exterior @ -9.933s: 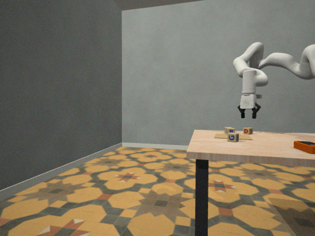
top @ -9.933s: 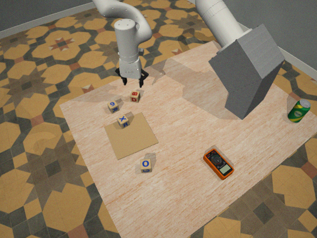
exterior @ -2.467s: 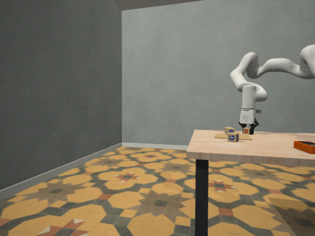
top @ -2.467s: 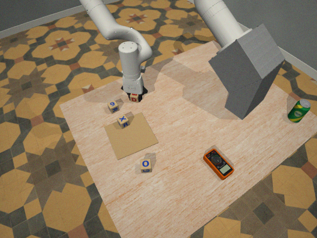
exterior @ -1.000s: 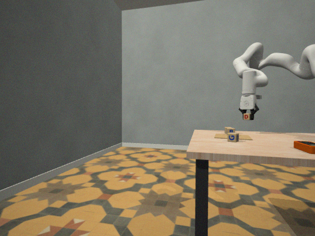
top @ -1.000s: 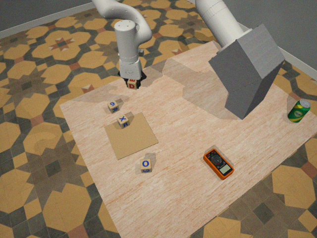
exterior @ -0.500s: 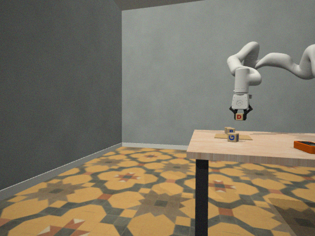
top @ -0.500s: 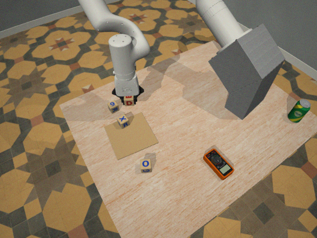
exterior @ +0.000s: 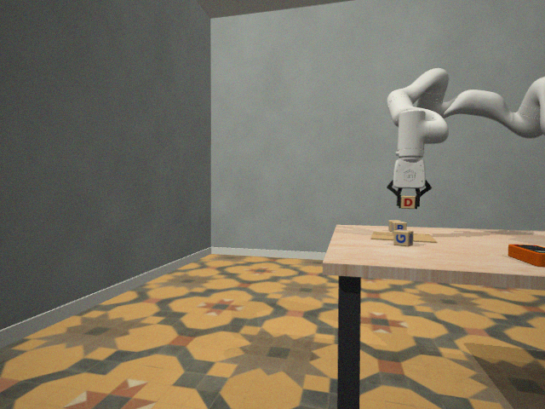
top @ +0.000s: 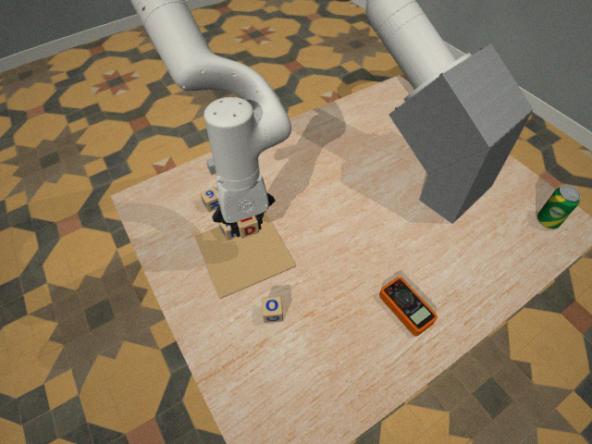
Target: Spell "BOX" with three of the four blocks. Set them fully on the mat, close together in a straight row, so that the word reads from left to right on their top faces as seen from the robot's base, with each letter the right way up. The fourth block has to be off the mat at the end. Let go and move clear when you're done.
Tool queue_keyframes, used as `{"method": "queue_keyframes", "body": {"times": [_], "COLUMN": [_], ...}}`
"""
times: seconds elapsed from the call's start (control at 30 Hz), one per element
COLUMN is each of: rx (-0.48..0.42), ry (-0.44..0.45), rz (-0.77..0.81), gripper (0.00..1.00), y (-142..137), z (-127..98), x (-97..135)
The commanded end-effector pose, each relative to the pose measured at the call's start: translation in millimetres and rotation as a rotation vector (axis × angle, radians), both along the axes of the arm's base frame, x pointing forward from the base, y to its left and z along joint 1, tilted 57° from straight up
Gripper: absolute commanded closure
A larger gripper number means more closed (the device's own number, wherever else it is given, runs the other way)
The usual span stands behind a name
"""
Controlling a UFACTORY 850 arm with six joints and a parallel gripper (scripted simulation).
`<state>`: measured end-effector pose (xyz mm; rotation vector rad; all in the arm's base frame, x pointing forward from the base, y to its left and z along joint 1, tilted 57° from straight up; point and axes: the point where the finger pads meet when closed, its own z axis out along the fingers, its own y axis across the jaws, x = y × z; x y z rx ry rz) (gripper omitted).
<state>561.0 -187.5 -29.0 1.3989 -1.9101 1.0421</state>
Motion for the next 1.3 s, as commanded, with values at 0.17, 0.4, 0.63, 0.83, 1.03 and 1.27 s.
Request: {"method": "queue_keyframes", "body": {"times": [0.17,0.4,0.63,0.83,1.03,1.27], "rx": [-0.003,-0.003,-0.003,-0.004,-0.004,-0.004], "ry": [0.133,0.133,0.133,0.134,0.134,0.134], "rz": [0.064,0.064,0.064,0.064,0.064,0.064], "gripper": [0.56,0.56,0.56,0.56,0.56,0.56], "y": [29,29,28,21,2,-18], "z": [-42,-42,-42,-47,-60,-73], "x": [23,23,23,23,23,24]}}
